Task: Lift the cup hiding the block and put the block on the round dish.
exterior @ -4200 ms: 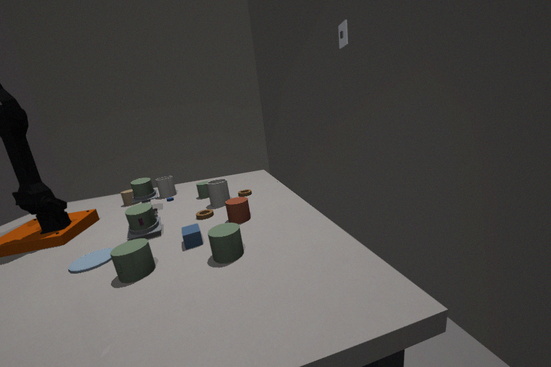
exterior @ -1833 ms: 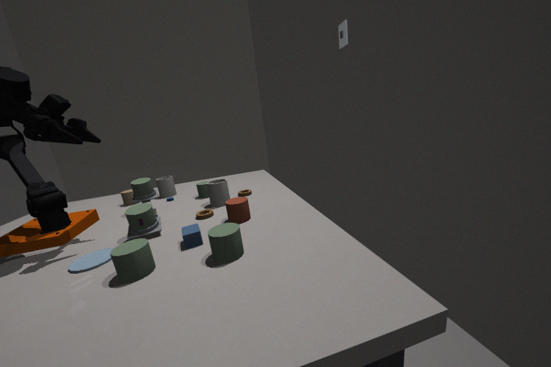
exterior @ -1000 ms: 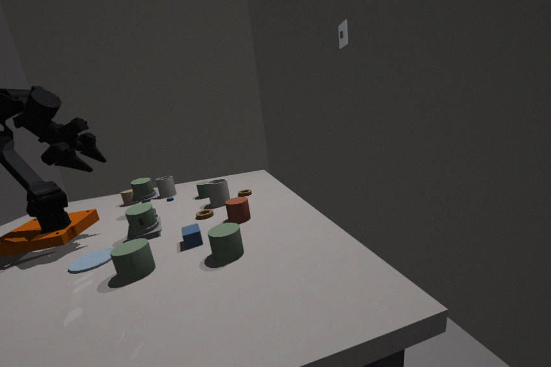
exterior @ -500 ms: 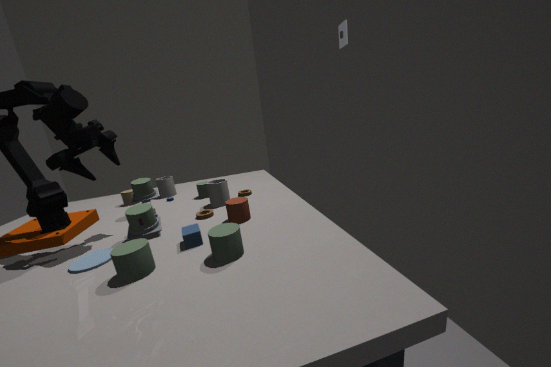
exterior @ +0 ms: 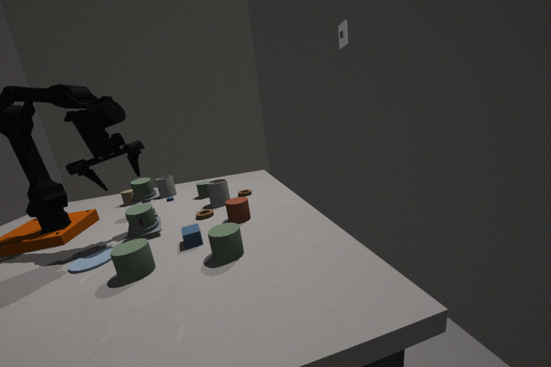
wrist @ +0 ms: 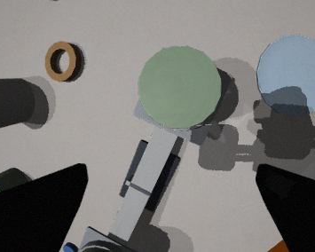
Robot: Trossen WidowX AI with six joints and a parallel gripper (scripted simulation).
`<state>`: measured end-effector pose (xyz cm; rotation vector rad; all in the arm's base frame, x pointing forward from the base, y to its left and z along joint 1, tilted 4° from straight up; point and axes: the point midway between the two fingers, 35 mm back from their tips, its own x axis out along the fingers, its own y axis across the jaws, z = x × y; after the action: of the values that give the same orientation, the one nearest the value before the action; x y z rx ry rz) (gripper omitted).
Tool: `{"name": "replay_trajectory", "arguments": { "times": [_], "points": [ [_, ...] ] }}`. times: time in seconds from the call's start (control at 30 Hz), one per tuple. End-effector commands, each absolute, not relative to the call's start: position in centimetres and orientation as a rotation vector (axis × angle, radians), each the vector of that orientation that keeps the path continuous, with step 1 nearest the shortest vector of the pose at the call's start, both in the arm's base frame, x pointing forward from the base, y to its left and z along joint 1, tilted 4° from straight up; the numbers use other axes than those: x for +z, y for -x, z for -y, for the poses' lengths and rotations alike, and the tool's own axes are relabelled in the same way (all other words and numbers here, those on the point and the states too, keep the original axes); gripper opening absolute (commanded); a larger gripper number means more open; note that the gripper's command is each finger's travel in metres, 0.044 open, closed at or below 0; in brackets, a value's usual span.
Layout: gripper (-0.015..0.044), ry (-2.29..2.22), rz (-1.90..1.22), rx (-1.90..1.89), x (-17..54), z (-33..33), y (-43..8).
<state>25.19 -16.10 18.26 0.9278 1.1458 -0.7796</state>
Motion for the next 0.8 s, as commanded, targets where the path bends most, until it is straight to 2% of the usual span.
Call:
{"name": "replay_trajectory", "arguments": {
  "times": [0.0, 0.33, 0.77],
  "points": [
    [0.044, -0.991, -1.153, -0.891, 17.4, 17.1, -26.2],
    [0.044, -1.128, -1.146, -1.191, 14.2, 19.2, -28.4],
    [0.044, -1.13, -1.145, -1.196, 12.6, 19.4, -28.5]
  ]
}}
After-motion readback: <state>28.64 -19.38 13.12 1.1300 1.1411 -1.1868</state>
